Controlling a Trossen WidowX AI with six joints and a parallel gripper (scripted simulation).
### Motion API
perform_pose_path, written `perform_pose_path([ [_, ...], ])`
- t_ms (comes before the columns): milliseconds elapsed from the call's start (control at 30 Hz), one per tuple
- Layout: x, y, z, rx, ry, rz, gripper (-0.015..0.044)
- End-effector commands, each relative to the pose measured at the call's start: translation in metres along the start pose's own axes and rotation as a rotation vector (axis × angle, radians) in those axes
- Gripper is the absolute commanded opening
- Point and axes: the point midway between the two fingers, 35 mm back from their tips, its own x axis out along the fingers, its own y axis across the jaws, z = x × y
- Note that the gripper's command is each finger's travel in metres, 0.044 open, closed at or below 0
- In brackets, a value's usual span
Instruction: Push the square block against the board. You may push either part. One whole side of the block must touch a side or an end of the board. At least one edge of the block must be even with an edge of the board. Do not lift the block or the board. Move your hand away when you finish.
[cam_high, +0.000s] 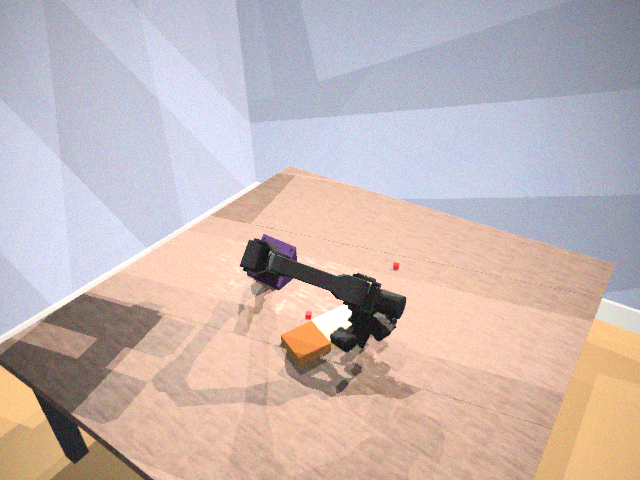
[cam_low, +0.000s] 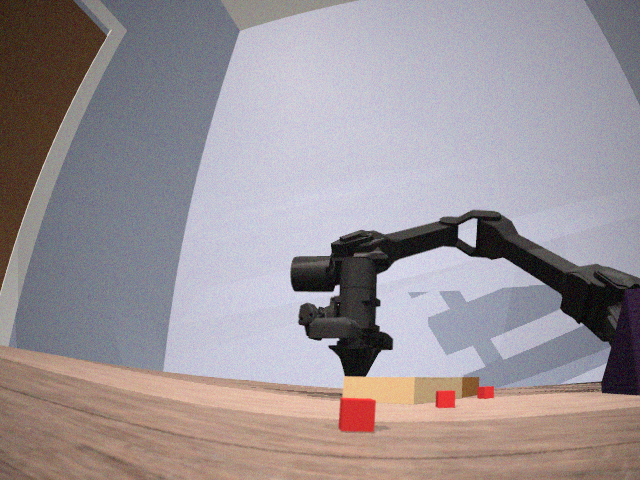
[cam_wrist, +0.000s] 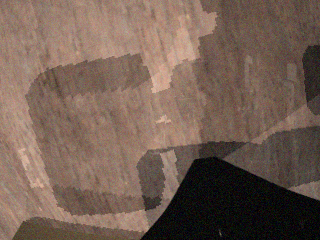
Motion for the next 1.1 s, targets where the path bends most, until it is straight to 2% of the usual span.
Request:
perform_pose_path([
  [0, 0.0, 0.0, 0.006, -0.002, 0.0, 0.001, 0.0],
  [267, -0.002, 0.0, 0.013, 0.001, -0.001, 0.001, 0.0],
  [433, -0.052, 0.0, 0.012, -0.002, 0.001, 0.003, 0.0],
  [600, -0.055, 0.001, 0.011, 0.002, 0.001, 0.004, 0.0],
  [1067, -0.06, 0.039, -0.137, 0.358, 0.01, 0.01, 0.0],
])
